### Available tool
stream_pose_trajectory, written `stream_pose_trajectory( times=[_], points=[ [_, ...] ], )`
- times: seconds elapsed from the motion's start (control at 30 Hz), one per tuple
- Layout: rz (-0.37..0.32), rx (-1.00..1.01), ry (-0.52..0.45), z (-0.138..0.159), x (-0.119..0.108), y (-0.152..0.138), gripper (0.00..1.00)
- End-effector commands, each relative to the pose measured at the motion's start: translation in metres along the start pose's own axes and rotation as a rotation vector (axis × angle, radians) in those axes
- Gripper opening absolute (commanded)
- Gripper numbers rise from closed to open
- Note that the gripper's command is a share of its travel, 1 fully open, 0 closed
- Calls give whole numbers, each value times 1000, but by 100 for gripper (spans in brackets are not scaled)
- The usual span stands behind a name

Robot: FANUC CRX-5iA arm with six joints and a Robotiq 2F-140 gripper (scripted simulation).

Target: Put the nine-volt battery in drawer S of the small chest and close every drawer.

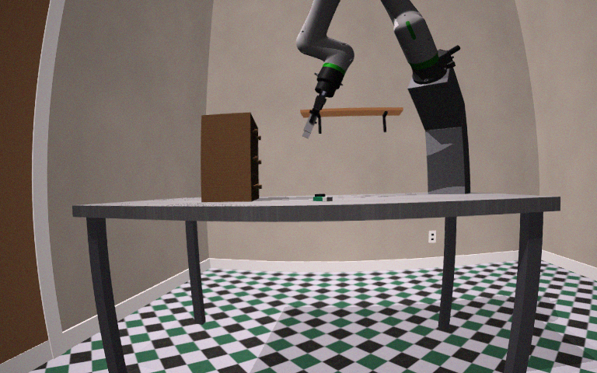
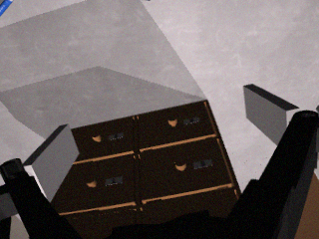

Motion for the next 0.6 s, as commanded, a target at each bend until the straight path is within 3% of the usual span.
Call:
stream_pose_trajectory(
  times=[0.0,0.37,0.43,0.57],
  points=[
    [15,-5,-137,-8,13,4,100],
    [-26,0,-437,-14,52,6,100],
    [-26,0,-437,-14,52,6,100],
    [-40,2,-532,-16,66,7,100]
  ],
)
Point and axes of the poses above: the point where the finger pads meet when closed, its own x axis out along the fingers, its own y axis across the jaws, z = x × y, the point moved 7 cm from there along -x, back along the fingers, and after that the axes turned 8 degrees about -x, right-handed, at the moved point
